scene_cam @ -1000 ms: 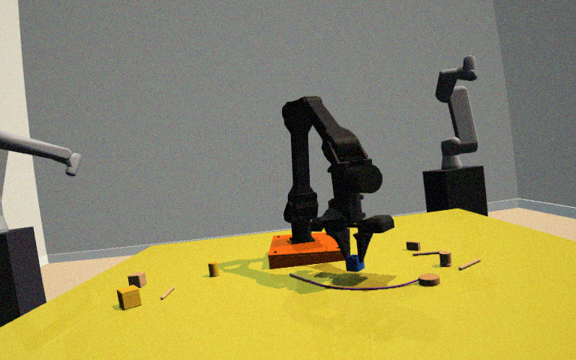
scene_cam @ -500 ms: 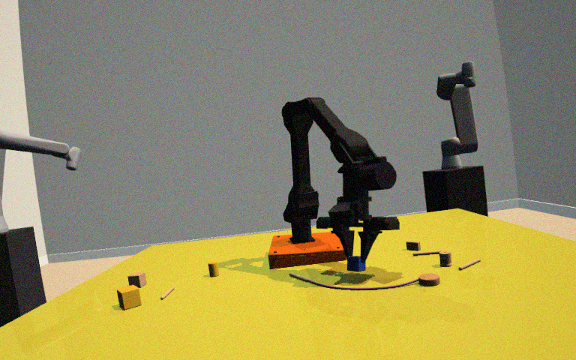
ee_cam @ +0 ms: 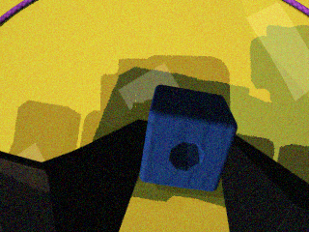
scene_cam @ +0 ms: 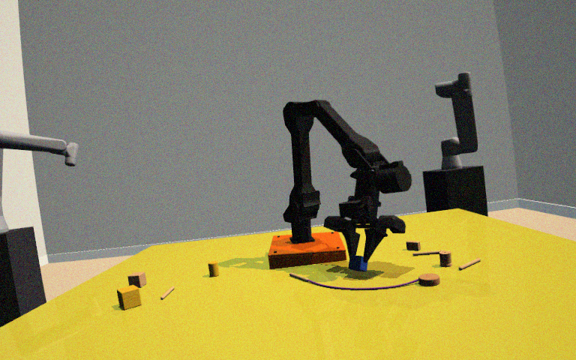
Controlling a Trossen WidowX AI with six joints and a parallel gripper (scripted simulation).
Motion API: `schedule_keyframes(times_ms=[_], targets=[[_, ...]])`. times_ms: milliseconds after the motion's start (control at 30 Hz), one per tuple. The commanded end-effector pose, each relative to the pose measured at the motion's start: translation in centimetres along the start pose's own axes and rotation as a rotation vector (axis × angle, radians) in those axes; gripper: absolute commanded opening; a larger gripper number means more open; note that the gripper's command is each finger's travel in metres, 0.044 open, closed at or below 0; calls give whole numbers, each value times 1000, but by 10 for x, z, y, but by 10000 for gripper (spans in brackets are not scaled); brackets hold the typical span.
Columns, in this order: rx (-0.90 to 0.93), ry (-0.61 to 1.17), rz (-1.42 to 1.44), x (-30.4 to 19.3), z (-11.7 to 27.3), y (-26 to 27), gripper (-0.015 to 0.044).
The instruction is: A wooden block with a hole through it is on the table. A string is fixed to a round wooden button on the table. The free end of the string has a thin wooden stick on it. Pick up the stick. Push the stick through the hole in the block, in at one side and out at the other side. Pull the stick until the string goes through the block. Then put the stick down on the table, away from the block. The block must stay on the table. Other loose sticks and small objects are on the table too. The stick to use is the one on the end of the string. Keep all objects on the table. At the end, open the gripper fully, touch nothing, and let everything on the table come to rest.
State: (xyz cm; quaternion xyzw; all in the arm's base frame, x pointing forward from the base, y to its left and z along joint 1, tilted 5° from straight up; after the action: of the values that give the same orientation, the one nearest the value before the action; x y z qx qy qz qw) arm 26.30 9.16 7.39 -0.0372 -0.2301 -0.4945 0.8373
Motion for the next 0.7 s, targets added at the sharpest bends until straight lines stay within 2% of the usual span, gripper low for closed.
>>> schedule_keyframes(times_ms=[0, 233, 533, 667], targets=[[10, -73, -1, -7, -1, -3, 0], [11, -79, -1, -8, -1, -4, 0], [31, -234, -1, -23, -3, -6, 0], [34, -246, 0, -24, -3, -6, 0]])
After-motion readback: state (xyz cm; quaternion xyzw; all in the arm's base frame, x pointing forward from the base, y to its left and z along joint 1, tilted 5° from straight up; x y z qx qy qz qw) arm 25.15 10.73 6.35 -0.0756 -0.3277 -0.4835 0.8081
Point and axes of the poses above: the point midway between the two fingers, 35 mm back from their tips, its own z axis back along the fingers, its own y axis across the jaws, x = y × z, the point moved 3 cm from there along z, back along the fingers, and after that the axes turned 8 degrees about -z, right-handed, at the moved point
